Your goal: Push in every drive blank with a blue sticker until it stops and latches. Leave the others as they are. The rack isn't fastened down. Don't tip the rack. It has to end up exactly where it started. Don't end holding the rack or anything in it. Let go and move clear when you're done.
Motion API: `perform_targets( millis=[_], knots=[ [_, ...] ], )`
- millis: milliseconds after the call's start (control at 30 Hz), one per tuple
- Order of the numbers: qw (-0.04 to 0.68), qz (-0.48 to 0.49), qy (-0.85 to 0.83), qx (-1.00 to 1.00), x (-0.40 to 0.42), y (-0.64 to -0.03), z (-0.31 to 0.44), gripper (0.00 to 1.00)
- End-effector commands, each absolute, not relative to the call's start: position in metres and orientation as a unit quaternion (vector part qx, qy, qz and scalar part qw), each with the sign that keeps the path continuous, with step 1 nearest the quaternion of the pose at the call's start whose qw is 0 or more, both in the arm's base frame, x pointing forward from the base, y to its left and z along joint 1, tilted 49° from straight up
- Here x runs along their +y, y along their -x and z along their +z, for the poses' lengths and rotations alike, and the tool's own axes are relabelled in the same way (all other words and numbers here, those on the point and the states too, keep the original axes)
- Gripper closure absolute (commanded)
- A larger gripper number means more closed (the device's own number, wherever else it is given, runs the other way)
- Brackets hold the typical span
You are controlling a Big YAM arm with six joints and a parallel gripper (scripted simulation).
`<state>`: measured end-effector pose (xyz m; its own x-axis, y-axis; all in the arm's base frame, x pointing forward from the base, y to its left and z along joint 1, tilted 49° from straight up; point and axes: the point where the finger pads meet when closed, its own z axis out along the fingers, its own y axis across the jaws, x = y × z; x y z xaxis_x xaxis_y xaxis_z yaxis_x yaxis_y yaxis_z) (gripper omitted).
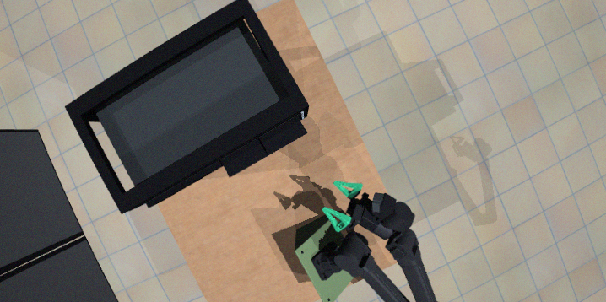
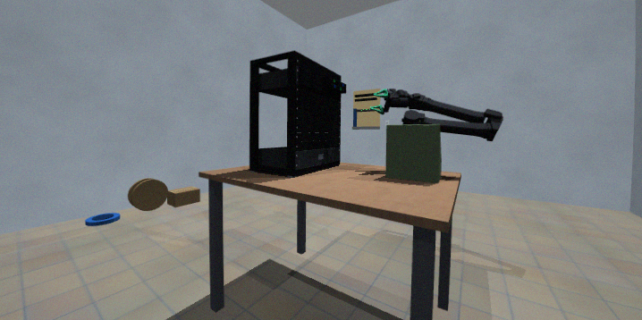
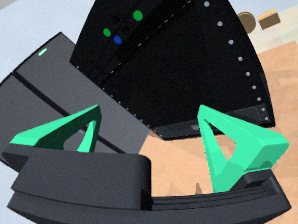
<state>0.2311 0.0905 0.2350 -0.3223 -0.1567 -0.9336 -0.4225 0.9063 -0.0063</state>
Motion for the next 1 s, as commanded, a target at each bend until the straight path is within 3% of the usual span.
perform_targets(
  millis=[0, 967],
  knots=[
    [0.562, 0.153, 0.118, 0.804, 0.109, -0.232, 0.238, 0.00],
    [0.631, 0.257, -0.143, 0.718, 0.190, -0.215, 0.258, 0.00]
  ],
)
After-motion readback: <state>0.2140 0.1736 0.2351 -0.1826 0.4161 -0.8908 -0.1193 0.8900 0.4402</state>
